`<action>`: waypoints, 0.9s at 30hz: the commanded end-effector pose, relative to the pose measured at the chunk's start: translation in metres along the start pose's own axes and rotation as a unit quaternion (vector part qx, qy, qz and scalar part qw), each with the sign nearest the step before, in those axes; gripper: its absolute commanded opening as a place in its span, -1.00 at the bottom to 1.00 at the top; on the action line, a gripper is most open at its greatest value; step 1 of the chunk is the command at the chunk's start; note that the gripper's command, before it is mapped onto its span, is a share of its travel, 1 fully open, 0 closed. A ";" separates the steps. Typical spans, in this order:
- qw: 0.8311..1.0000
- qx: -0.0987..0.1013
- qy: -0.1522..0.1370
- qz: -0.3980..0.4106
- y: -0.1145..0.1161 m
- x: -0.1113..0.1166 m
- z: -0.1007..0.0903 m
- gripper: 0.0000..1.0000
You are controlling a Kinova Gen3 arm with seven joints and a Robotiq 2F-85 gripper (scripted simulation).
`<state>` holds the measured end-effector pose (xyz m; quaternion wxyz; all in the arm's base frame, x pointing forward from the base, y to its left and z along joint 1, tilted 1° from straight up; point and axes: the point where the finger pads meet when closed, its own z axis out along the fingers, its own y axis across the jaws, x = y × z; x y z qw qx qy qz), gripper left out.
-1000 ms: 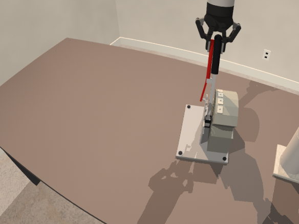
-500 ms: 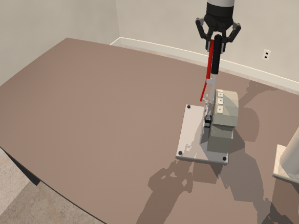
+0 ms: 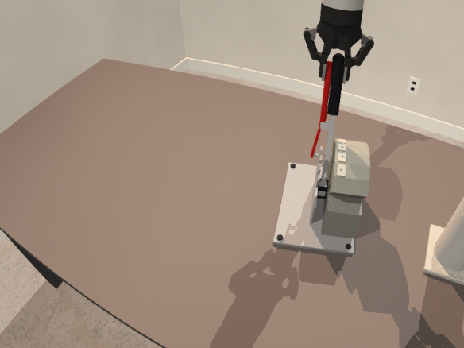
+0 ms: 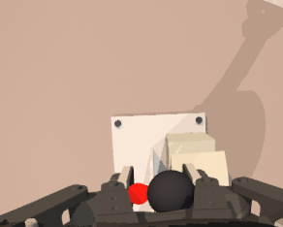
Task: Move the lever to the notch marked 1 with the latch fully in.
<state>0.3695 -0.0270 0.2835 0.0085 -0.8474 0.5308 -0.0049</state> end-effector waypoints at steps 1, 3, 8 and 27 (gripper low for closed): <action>1.000 -0.004 0.009 0.000 -0.001 0.004 0.003 -1.00; 1.000 -0.004 0.009 0.000 -0.001 0.004 0.003 -1.00; 1.000 -0.004 0.009 0.000 -0.001 0.007 0.004 -1.00; 1.000 -0.004 0.009 0.000 -0.001 0.007 0.004 -1.00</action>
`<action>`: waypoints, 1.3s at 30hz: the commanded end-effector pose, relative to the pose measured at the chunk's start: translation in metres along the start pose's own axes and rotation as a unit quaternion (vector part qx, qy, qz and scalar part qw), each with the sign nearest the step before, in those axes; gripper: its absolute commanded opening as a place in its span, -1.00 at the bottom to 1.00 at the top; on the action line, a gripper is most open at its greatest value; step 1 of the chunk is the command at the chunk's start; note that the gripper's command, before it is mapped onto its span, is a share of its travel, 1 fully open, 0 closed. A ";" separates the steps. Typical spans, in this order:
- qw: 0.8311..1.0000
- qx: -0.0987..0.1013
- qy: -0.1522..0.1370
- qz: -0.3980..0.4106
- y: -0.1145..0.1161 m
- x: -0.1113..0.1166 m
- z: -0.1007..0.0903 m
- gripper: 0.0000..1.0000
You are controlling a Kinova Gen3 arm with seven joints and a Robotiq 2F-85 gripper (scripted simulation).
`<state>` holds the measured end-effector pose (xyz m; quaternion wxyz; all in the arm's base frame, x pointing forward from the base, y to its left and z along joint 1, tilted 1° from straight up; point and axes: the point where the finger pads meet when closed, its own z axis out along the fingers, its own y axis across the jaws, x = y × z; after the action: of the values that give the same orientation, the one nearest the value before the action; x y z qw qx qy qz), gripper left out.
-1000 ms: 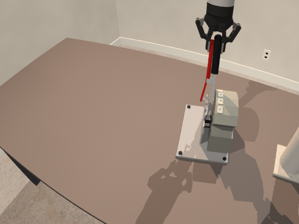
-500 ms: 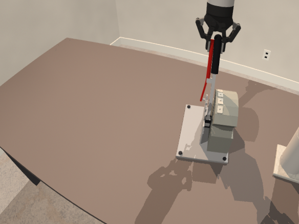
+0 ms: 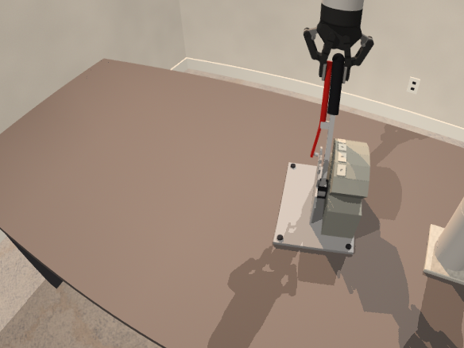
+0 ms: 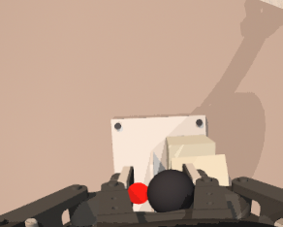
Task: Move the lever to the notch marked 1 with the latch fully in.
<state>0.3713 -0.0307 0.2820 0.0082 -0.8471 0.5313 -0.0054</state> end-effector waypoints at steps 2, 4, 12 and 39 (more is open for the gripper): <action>1.000 -0.004 0.008 -0.001 -0.001 0.003 0.003 -1.00; 1.000 -0.004 0.008 -0.001 -0.001 0.003 0.003 -1.00; 1.000 -0.004 0.008 -0.001 -0.001 0.003 0.003 -1.00; 1.000 -0.004 0.008 -0.001 -0.001 0.003 0.003 0.96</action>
<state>0.3733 -0.0331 0.2789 -0.0003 -0.8474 0.5308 -0.0096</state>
